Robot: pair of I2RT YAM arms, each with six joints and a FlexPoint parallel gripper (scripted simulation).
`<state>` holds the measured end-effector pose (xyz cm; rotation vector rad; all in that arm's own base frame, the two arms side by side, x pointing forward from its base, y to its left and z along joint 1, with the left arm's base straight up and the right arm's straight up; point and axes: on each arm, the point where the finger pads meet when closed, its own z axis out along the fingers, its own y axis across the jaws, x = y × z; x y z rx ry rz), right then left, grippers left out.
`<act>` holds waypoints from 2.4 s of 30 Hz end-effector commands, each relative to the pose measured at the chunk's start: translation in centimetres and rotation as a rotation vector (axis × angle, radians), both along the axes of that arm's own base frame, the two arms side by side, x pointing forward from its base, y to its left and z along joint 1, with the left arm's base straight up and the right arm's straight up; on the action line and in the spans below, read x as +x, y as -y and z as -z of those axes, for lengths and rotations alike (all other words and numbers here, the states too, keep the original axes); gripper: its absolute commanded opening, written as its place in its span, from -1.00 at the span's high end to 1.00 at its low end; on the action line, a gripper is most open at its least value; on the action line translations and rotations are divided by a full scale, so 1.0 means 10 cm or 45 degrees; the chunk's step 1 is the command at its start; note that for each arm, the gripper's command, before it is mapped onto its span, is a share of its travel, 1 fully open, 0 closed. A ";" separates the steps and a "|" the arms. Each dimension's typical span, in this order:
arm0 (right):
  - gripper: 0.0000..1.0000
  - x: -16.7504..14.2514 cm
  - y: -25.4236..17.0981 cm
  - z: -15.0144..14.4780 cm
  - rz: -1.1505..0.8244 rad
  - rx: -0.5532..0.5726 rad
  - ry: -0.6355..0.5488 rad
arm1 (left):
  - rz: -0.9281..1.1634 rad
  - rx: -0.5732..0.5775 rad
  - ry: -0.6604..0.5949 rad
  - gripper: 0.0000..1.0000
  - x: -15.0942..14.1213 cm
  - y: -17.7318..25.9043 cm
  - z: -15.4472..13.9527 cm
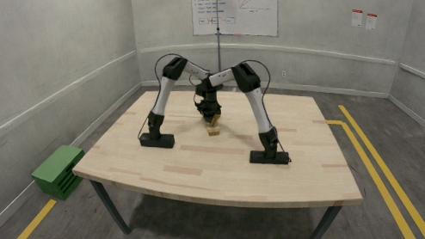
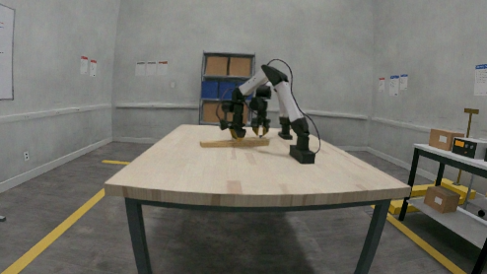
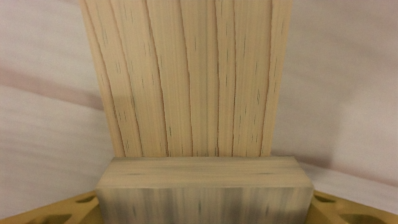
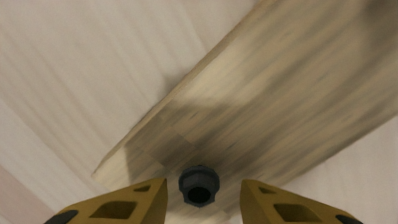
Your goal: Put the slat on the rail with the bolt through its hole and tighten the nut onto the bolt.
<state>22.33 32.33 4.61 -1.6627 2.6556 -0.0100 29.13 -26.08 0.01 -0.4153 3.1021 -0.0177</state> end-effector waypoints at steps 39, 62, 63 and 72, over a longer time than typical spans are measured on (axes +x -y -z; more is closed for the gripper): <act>0.28 -0.01 -0.03 -0.09 -1.374 0.001 0.002 | 0.002 -0.016 0.018 -0.35 0.02 0.03 -0.05; 0.28 -0.01 -0.03 -0.05 -1.374 0.000 -0.001 | 0.002 -0.016 0.018 -0.35 0.02 0.03 -0.05; 0.28 -0.01 -0.03 -0.05 -1.374 0.000 -0.001 | 0.002 -0.016 0.018 -0.35 0.02 0.03 -0.05; 0.28 -0.01 -0.03 -0.03 -1.374 0.000 -0.001 | 0.002 -0.016 0.018 -0.35 0.02 0.03 -0.05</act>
